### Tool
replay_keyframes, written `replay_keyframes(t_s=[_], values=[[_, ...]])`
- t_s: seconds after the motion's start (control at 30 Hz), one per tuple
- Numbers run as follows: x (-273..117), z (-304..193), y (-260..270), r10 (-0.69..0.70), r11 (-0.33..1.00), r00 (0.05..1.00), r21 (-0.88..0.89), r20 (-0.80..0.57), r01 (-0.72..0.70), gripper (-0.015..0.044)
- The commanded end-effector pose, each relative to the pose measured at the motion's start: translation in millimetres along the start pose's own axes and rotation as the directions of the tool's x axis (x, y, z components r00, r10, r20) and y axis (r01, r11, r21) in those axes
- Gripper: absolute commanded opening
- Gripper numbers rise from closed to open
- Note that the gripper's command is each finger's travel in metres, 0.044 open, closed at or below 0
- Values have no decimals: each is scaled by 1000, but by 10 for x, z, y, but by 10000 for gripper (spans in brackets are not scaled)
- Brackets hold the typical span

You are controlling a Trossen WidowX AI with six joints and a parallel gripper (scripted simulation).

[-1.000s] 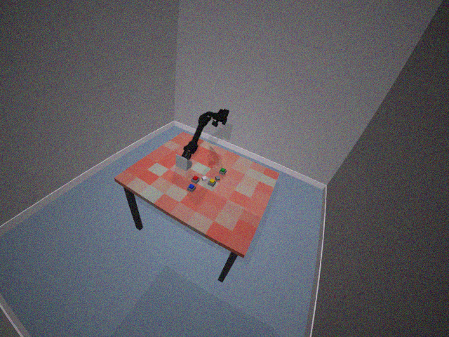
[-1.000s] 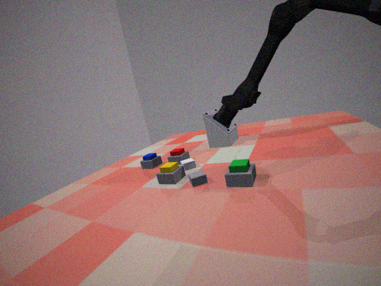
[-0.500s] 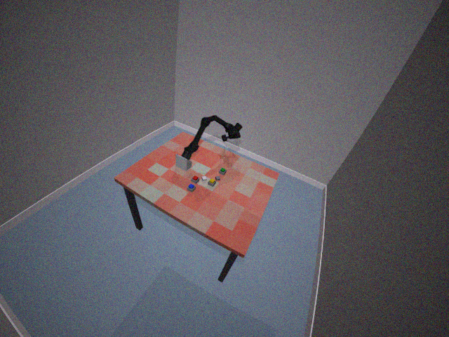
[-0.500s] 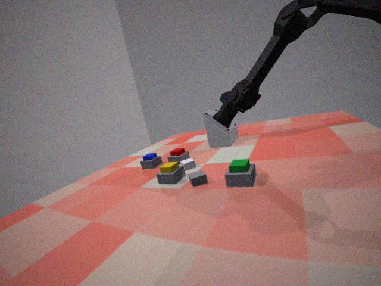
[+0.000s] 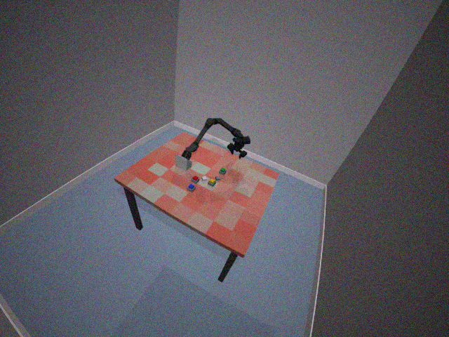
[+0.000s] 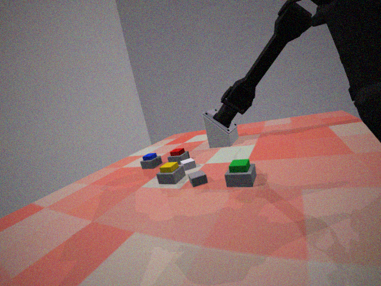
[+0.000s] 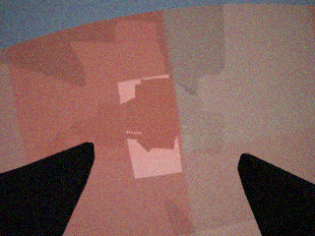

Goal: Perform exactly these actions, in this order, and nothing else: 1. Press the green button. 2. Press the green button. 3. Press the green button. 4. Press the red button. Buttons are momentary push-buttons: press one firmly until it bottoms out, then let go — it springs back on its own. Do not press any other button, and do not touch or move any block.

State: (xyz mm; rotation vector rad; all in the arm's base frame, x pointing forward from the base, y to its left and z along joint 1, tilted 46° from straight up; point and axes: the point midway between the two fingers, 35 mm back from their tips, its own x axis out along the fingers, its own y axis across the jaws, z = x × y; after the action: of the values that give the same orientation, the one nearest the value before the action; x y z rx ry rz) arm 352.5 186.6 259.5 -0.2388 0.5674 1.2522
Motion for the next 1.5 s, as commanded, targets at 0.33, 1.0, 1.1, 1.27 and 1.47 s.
replay_keyframes(t_s=[0.33,1.0,1.1,1.27,1.47], values=[[-1162,-1940,-366,-8,289,975,932,-224,217,400],[-624,-2148,-335,0,225,975,950,-220,215,164],[-624,-2148,-335,0,225,975,950,-220,215,85],[-624,-2148,-335,0,225,975,950,-220,215,20],[-624,-2148,-335,0,225,975,950,-220,215,20]])
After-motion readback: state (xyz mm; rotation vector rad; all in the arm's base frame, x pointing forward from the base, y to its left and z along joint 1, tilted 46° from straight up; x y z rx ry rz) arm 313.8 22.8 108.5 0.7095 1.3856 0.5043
